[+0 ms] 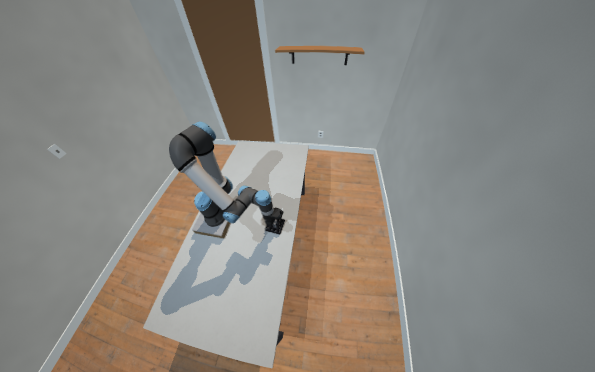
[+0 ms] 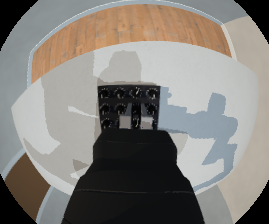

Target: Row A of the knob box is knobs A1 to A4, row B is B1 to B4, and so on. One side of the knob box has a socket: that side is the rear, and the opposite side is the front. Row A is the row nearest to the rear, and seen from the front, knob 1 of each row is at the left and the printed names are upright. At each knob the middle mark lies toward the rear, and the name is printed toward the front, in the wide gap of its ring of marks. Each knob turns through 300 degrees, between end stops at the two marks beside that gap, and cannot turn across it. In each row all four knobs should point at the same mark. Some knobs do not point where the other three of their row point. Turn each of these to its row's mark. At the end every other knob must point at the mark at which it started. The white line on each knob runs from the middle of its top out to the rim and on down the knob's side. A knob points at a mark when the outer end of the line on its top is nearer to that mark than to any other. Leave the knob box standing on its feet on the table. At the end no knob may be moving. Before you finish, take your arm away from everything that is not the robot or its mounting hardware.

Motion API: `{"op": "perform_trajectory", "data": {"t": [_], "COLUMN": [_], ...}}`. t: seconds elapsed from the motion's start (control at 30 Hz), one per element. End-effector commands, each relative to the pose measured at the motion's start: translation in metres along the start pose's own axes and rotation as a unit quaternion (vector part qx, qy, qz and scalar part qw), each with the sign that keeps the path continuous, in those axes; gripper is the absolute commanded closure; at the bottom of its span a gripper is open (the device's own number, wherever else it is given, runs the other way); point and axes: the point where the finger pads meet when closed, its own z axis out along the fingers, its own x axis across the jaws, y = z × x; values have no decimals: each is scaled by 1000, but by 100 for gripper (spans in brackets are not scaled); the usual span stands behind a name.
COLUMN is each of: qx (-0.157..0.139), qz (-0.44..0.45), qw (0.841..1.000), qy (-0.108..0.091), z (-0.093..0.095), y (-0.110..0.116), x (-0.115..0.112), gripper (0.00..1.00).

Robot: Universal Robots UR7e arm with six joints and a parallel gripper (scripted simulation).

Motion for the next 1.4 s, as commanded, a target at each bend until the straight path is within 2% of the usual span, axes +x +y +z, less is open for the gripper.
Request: {"op": "perform_trajectory", "data": {"t": [0.0,0.77,1.37], "qx": [1,1,1], "qz": [-5,-75,-193], "qw": [1000,997,981], "qy": [0,0,0], "z": [0,0,0], "y": [0,0,0], "x": [0,0,0], "gripper": [70,70,70]}}
